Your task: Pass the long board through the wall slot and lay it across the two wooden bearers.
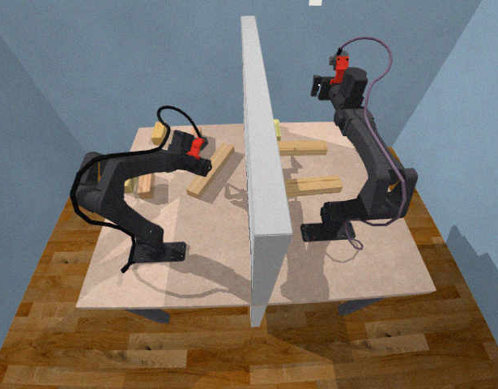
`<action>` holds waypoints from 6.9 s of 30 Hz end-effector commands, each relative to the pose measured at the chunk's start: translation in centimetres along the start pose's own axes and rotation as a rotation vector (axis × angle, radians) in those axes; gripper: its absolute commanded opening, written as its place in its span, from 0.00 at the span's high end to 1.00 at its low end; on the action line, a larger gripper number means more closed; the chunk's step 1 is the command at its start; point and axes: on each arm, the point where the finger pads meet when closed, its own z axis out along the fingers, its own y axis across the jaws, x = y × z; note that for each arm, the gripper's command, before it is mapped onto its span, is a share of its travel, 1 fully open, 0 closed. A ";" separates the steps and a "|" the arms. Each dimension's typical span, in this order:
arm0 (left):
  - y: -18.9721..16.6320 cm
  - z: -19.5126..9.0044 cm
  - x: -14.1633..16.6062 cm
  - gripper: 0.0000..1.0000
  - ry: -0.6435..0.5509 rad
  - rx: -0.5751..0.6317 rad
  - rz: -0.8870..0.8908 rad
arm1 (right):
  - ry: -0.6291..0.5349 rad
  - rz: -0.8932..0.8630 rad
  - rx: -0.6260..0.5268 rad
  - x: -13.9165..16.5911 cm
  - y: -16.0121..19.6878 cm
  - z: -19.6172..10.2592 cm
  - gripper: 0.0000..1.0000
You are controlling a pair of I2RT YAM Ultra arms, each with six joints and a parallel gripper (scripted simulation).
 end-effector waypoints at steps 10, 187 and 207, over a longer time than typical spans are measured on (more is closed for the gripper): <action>-0.5 -0.8 2.0 0.25 -0.173 0.020 -0.008 | -0.058 0.003 0.011 -2.9 -0.5 -0.6 0.00; 0.4 -1.9 0.6 1.00 0.058 0.112 0.172 | -0.071 0.000 0.011 -2.6 -0.6 -1.4 0.00; 0.1 -6.8 1.0 1.00 0.137 0.432 0.513 | -0.071 0.000 0.011 -2.6 -0.6 -1.4 0.00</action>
